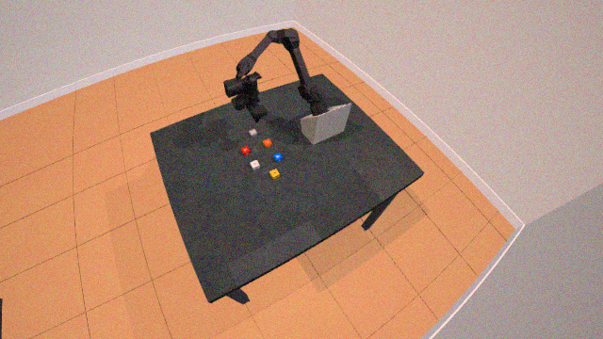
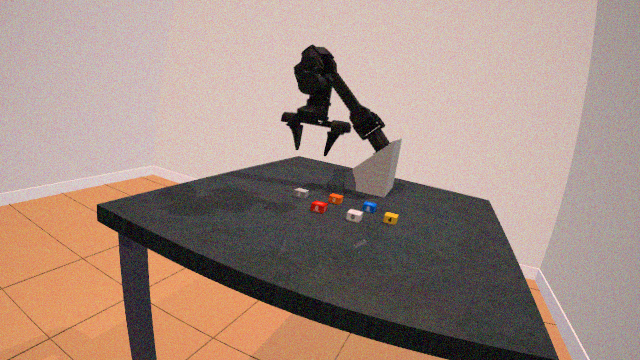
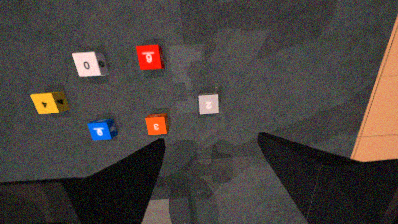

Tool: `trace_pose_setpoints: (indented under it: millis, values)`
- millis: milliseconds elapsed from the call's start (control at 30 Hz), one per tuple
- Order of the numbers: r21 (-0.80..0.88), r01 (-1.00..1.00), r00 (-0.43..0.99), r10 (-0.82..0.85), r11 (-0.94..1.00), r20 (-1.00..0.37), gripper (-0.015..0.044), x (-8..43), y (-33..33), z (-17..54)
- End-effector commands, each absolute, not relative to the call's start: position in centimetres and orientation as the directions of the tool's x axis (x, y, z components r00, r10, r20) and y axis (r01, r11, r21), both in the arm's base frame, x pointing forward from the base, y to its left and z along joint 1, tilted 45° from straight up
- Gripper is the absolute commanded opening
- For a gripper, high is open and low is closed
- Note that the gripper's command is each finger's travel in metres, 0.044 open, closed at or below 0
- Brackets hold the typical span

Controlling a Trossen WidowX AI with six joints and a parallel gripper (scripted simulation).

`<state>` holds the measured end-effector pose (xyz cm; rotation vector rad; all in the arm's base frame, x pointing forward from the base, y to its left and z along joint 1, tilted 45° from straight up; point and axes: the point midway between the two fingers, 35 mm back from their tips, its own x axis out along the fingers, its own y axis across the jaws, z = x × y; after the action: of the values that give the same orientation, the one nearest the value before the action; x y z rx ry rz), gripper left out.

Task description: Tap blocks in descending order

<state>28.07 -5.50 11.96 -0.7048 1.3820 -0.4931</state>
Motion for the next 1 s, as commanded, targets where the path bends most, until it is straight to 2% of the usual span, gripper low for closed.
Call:
trace_pose_setpoints:
  millis: [0,333,567,967]
  values:
    - [-0.702,-0.097,0.136,-0.689,0.706,-0.712,0.04,27.9,-5.5,11.9]
    - [-0.701,-0.097,0.136,-0.689,0.706,-0.712,0.04,27.9,-5.3,11.7]
    - [-0.699,-0.098,0.134,-0.686,0.709,-0.715,0.04,25.2,0.4,5.6]
    - [-0.699,-0.098,0.134,-0.687,0.708,-0.714,0.04,25.1,0.5,5.4]
